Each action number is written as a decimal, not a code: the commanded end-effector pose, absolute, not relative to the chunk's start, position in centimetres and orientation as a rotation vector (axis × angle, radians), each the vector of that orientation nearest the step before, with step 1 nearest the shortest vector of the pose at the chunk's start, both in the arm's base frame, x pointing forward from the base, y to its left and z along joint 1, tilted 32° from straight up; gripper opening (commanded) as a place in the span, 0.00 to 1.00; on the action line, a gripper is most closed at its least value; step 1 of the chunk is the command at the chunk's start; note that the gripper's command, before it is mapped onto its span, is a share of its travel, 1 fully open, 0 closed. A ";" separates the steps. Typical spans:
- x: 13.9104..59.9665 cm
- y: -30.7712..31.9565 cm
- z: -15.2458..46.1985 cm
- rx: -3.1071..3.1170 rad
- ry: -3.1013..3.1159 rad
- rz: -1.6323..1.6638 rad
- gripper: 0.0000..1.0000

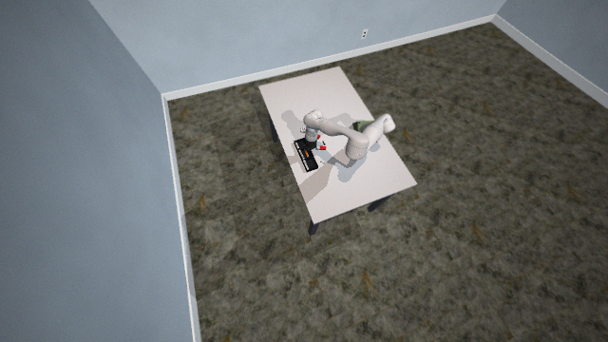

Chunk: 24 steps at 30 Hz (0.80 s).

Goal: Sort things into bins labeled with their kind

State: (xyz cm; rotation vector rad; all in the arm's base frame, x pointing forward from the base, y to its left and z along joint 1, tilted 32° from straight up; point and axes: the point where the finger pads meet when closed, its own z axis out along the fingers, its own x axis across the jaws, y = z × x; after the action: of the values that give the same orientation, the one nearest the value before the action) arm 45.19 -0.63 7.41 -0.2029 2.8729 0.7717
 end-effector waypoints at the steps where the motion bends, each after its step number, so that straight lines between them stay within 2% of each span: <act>1: 43.1 -2.8 6.4 -0.419 2.810 0.737 0.80; 20: 33.5 -11.5 1.1 -0.893 2.623 0.656 0.80; 24: 33.3 -11.7 0.9 -0.885 2.615 0.663 0.80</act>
State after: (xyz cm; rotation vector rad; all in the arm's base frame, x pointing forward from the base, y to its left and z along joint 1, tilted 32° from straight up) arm 34.22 -10.68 1.36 -0.8915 2.6400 0.6632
